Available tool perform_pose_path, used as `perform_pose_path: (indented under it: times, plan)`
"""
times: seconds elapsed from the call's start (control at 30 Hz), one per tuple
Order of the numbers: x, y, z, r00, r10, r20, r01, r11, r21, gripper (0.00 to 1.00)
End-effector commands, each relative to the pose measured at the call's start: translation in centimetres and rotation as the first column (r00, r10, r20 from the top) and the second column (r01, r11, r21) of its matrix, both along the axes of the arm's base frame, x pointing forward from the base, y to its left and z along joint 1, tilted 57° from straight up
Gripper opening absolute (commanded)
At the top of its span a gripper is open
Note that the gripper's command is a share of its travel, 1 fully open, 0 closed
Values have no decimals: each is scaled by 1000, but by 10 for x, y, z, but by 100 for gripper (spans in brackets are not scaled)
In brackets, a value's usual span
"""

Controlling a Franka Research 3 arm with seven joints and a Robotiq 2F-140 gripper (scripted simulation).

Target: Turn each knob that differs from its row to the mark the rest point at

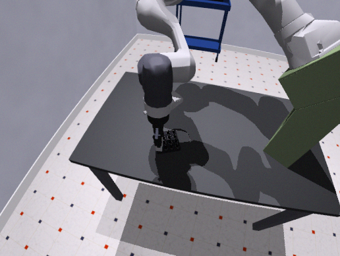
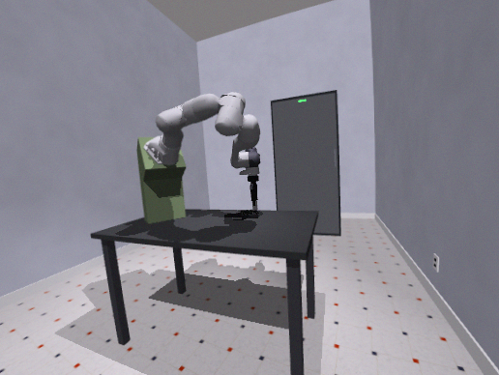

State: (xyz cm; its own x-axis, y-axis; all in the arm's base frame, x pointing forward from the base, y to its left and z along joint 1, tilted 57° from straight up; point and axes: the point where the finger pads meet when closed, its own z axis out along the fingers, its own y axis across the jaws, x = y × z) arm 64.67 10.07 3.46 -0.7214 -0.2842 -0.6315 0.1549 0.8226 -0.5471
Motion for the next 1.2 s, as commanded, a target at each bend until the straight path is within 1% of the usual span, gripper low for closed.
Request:
perform_pose_path:
  times: [0.0, 0.33, 0.6, 0.73, 1.17]
  plan:
    - [0, -2, -1, 1000, -2, -4, 2, 1000, -2, 12]
    - [-5, 2, 4, 1000, -2, -4, 2, 1000, -2, 12]
    - [-20, 13, 16, 1000, -2, -4, 2, 1000, -2, 12]
    - [-24, 16, 20, 1000, -2, -4, 2, 1000, -2, 12]
    - [-25, 17, 20, 1000, -2, -4, 2, 1000, -2, 12]
